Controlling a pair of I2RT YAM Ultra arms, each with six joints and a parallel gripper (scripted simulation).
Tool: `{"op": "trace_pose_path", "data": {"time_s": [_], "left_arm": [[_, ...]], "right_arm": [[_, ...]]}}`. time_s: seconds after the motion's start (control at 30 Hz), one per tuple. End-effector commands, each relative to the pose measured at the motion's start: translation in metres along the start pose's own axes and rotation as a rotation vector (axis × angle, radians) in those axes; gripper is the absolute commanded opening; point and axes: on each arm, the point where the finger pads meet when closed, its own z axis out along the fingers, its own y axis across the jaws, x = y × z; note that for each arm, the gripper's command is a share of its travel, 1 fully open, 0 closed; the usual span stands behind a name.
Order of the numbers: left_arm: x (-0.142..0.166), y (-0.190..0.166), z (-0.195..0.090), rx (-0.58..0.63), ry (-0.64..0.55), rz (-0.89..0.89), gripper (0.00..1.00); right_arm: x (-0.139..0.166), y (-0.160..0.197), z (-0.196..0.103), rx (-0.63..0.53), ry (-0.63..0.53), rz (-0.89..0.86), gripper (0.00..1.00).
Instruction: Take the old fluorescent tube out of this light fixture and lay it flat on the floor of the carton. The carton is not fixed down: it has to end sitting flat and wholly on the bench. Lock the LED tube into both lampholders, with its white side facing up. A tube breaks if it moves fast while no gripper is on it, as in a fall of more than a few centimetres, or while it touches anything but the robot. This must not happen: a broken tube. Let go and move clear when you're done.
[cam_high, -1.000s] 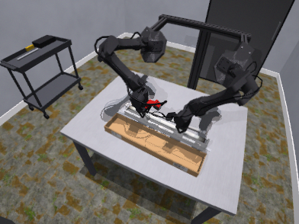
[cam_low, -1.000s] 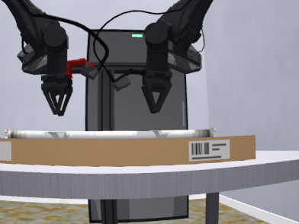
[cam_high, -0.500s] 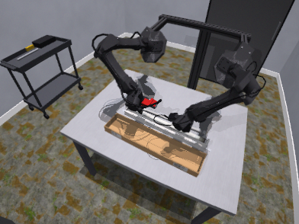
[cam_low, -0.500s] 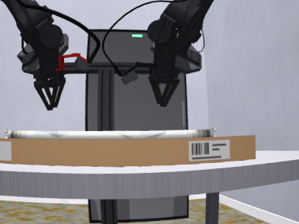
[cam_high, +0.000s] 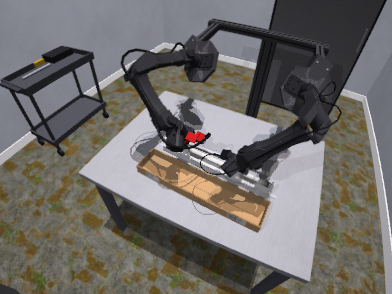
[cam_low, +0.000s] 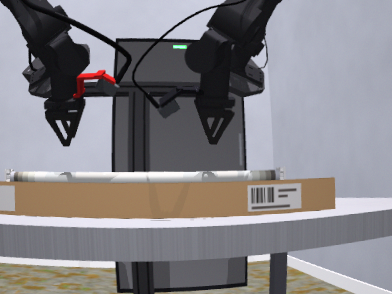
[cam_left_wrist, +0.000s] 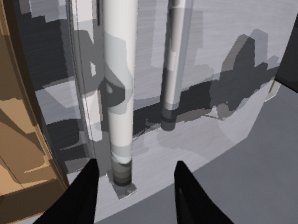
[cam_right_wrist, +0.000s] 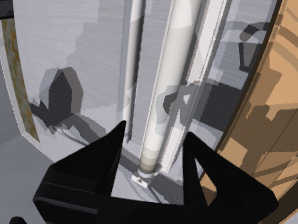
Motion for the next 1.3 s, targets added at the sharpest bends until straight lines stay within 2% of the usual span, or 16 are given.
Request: {"op": "trace_pose_path", "data": {"time_s": [0.0, 0.07, 0.17, 0.27, 0.4, 0.47, 0.5, 0.53, 0.63, 0.77, 0.8, 0.83, 0.97, 1.0, 1.03, 1.27], "left_arm": [[-0.019, 0.016, -0.005, -0.014, -0.034, 0.008, 0.49], [-0.025, 0.019, 0.006, -0.007, -0.025, 0.023, 0.49], [-0.024, 0.027, 0.014, -0.015, 0.005, 0.02, 0.49], [-0.032, 0.026, 0.022, 0.003, -0.01, 0.025, 0.49], [-0.036, 0.026, 0.023, 0.0, -0.014, 0.03, 0.49], [-0.03, 0.039, 0.007, -0.042, -0.016, 0.01, 0.49], [-0.03, 0.04, 0.007, -0.045, -0.019, 0.007, 0.49], [-0.035, 0.022, 0.031, 0.01, 0.01, 0.041, 0.49], [-0.033, -0.002, 0.044, 0.07, 0.021, 0.071, 0.49], [-0.034, 0.026, 0.021, -0.01, -0.017, 0.027, 0.49], [-0.03, 0.006, 0.057, 0.046, 0.013, 0.044, 0.49], [-0.032, 0.01, 0.057, 0.036, 0.008, 0.041, 0.49], [-0.032, 0.005, 0.055, 0.052, 0.014, 0.053, 0.49], [-0.036, 0.022, 0.048, 0.002, -0.003, 0.026, 0.49], [-0.043, 0.029, 0.05, -0.011, -0.016, 0.026, 0.49], [-0.033, 0.01, 0.083, 0.031, 0.001, 0.044, 0.49]], "right_arm": [[-0.016, -0.007, 0.004, -0.013, -0.013, -0.018, 0.49], [-0.014, -0.009, 0.02, -0.039, 0.007, -0.019, 0.49], [-0.032, -0.011, 0.02, -0.027, -0.002, -0.048, 0.49], [-0.031, -0.012, 0.031, -0.039, 0.009, -0.041, 0.49], [-0.035, -0.011, 0.034, -0.041, 0.008, -0.049, 0.49], [-0.034, -0.021, 0.024, -0.014, -0.004, -0.033, 0.49], [-0.038, -0.016, 0.034, -0.028, 0.003, -0.043, 0.49], [-0.039, -0.013, 0.042, -0.033, 0.006, -0.042, 0.49], [-0.035, 0.007, 0.051, -0.079, 0.028, -0.073, 0.49], [-0.034, -0.008, 0.039, -0.042, 0.01, -0.047, 0.49], [-0.034, -0.01, 0.037, -0.037, 0.007, -0.044, 0.49], [-0.032, 0.001, 0.062, -0.059, 0.02, -0.048, 0.49], [-0.031, -0.001, 0.059, -0.064, 0.023, -0.048, 0.49], [-0.038, -0.011, 0.053, -0.023, 0.004, -0.039, 0.49], [-0.043, 0.0, 0.062, -0.041, 0.006, -0.062, 0.49], [-0.038, -0.003, 0.085, -0.034, 0.005, -0.047, 0.49]]}}
